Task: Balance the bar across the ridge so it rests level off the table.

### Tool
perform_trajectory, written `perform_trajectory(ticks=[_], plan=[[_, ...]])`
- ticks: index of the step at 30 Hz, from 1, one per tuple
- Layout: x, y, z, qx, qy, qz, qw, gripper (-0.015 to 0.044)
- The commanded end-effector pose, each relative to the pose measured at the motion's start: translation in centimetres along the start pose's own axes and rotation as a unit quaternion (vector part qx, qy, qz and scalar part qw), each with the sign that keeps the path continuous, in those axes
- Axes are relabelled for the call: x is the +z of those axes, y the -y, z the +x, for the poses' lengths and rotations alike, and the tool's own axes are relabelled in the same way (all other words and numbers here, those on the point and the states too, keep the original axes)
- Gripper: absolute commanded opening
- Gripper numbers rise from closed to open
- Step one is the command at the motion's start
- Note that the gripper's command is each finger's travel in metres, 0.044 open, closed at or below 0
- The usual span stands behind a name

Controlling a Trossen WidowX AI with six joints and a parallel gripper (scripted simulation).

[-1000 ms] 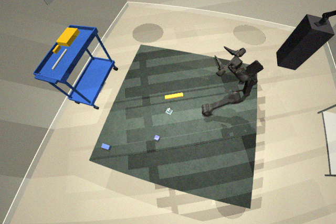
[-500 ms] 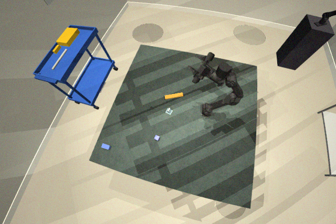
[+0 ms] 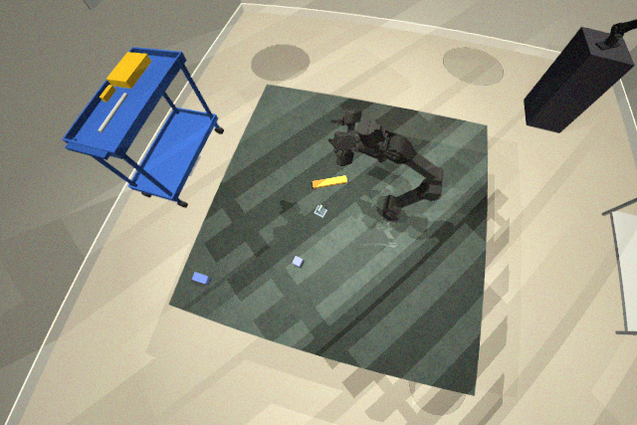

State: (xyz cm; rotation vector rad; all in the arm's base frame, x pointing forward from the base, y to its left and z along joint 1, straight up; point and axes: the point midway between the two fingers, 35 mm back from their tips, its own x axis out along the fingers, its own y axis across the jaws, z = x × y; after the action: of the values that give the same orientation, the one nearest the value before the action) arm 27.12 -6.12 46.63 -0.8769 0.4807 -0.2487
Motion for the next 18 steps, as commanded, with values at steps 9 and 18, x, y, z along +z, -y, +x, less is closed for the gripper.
perform_trajectory(ticks=[9, 18], plan=[[-4.1, -6.7, 7.6, 0.125, -0.096, -0.025, 0.987, 0.0315], [-9.0, -12.6, 11.9, 0.235, -0.181, -0.025, 0.955, 0.0315]])
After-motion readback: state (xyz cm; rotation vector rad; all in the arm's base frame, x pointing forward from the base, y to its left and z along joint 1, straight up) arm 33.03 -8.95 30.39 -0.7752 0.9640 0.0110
